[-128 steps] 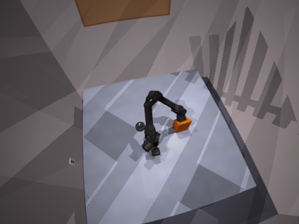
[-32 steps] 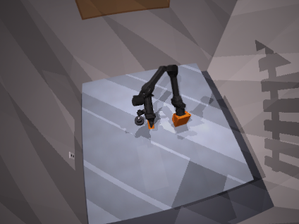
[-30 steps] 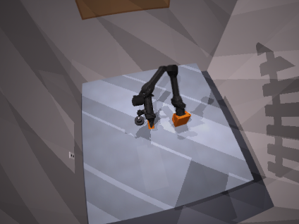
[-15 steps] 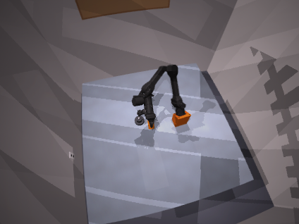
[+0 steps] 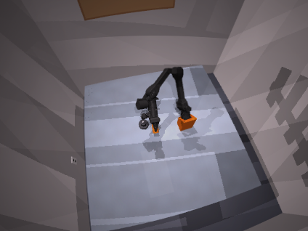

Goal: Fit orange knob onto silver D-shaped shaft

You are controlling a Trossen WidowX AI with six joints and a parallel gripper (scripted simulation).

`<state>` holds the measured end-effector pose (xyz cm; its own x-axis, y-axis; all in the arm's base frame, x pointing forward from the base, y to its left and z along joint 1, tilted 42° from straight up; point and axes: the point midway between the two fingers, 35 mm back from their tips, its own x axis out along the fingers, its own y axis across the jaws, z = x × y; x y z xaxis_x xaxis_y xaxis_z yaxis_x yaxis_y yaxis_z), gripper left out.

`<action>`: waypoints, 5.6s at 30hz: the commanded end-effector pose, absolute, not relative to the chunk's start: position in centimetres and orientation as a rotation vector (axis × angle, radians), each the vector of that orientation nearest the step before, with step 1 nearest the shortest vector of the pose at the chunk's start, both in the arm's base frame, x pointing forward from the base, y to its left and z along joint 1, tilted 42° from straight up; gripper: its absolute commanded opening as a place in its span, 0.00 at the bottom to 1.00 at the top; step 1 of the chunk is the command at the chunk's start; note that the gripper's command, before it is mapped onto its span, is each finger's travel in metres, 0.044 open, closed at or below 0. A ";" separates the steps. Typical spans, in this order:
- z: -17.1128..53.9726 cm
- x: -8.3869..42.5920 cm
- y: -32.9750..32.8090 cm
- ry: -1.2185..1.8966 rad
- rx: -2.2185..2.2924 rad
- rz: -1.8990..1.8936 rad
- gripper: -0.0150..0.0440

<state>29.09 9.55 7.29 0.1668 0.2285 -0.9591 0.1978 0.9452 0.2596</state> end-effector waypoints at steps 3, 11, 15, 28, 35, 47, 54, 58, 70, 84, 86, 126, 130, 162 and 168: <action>6.2 28.9 9.2 1.428 0.296 -0.032 0.25; 4.6 28.9 8.5 1.454 0.150 -0.197 0.25; 3.8 28.9 8.2 1.462 0.078 -0.278 0.25; 1.3 28.9 7.2 1.472 -0.143 -0.523 0.25; 0.0 29.0 6.7 1.470 -0.247 -0.638 0.25; -2.5 29.2 5.1 1.461 -0.330 -0.729 0.25; -6.0 29.6 2.5 1.458 -0.336 -0.740 0.25; -7.9 29.7 1.0 1.456 -0.340 -0.747 0.25; -11.9 29.9 -2.2 1.454 -0.352 -0.769 0.25; -11.7 29.8 -2.1 1.456 -0.340 -0.772 0.65; -11.7 29.8 -2.1 1.456 -0.340 -0.772 0.66; -7.4 30.2 2.0 1.455 -0.349 -0.766 1.00; -7.9 30.2 1.6 1.455 -0.349 -0.766 1.00; -11.7 29.8 -1.9 1.454 -0.352 -0.768 1.00; -11.9 29.7 -2.1 1.454 -0.352 -0.769 0.91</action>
